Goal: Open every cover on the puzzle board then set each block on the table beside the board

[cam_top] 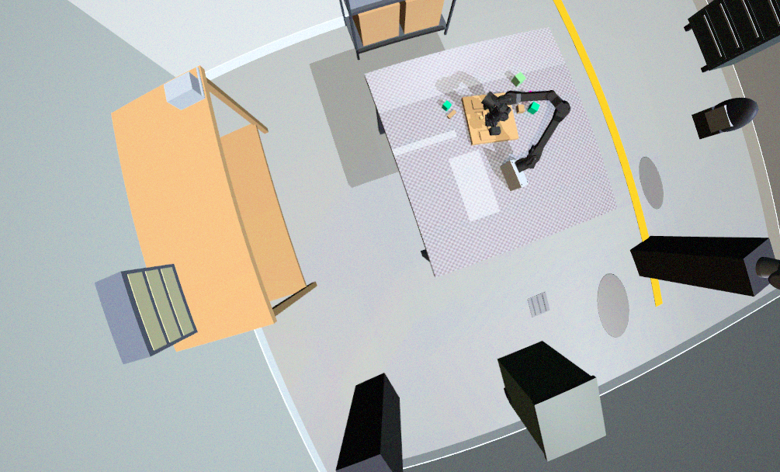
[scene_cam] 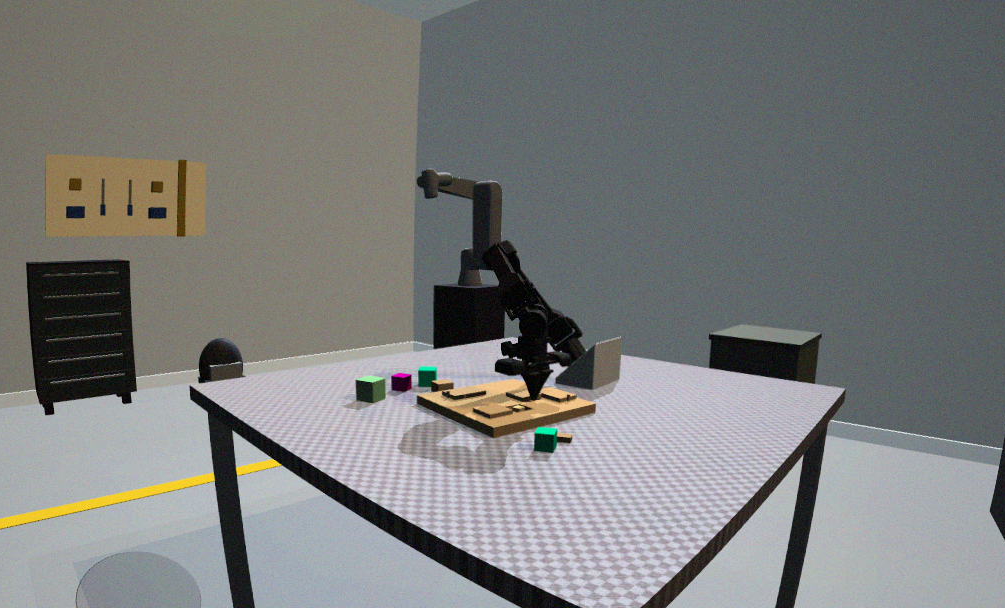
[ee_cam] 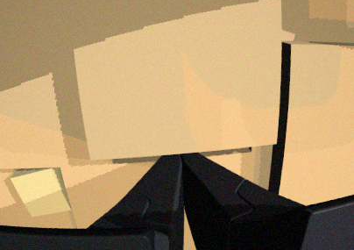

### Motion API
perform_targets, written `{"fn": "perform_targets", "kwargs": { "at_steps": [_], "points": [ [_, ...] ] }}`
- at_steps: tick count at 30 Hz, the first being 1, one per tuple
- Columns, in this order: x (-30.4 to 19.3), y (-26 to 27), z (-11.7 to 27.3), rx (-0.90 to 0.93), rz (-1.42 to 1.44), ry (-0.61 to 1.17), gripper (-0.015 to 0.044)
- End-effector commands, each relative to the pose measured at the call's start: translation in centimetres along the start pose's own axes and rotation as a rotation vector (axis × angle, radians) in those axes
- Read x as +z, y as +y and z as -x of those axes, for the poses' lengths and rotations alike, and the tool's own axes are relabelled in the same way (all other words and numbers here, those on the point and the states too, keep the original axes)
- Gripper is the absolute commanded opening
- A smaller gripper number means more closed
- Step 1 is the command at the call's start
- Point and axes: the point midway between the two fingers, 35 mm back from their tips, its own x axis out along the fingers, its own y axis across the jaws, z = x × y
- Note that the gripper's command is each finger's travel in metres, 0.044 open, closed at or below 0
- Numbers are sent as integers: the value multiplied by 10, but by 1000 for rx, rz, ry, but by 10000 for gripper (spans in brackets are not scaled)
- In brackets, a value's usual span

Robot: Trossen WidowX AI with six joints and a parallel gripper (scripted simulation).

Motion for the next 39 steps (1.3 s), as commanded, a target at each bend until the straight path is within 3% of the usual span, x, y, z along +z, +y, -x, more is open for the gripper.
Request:
{"fn": "perform_targets", "kwargs": {
  "at_steps": [1,39],
  "points": [
    [6,0,-1,5,7,-8,0],
    [44,0,-1,5,8,-11,0]
  ]
}}
